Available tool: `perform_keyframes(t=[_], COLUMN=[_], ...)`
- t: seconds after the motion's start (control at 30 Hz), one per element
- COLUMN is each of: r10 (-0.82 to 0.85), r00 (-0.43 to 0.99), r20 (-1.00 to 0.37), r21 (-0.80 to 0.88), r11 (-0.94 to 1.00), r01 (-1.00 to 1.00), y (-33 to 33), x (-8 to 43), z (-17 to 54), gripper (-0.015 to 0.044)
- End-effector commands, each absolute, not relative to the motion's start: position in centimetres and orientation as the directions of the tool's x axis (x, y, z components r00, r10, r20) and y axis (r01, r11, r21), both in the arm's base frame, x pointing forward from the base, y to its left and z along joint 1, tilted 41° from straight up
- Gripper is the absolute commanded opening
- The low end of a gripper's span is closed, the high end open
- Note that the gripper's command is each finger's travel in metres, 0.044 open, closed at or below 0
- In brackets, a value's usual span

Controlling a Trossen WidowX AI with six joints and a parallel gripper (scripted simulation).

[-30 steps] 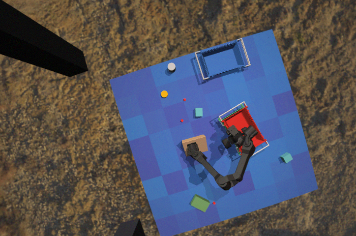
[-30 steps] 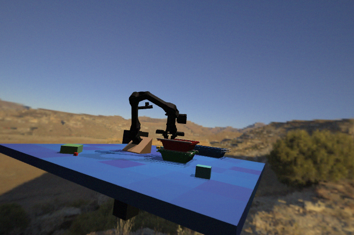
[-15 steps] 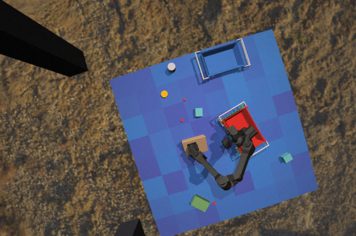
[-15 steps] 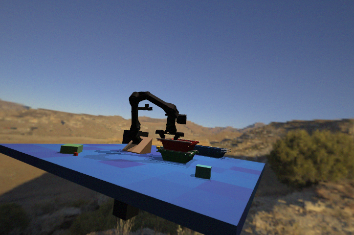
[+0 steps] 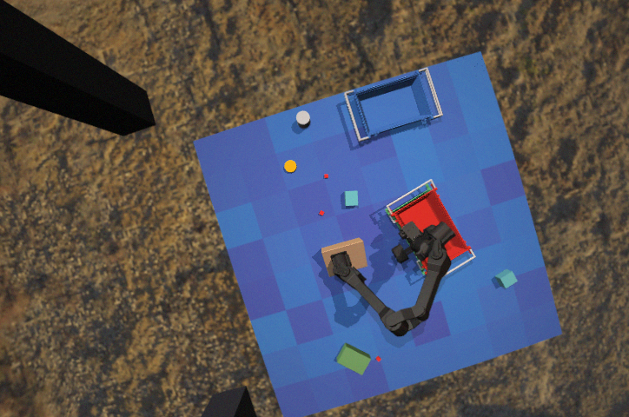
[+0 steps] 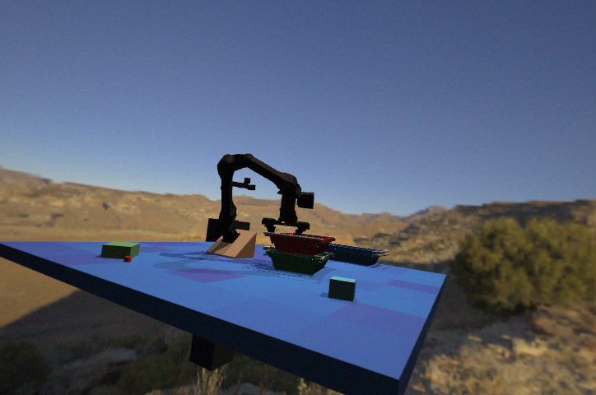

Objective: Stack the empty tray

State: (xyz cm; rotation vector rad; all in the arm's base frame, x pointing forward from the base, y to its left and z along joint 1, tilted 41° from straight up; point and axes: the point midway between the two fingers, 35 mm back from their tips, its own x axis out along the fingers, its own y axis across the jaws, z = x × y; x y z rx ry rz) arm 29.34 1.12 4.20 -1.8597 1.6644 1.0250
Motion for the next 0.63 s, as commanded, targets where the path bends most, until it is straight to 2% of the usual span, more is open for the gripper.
perform_keyframes(t=[0.0, 0.6], r10=[-0.644, -0.642], r00=[0.003, 0.0], r20=[-0.765, -0.767], r21=[0.146, 0.15], r11=[-0.179, -0.18], r01=[-0.973, -0.972], y=[1.7, 8.0], x=[29.5, 29.4], z=[4.7, 12.1], gripper=[0.044, 0.044])
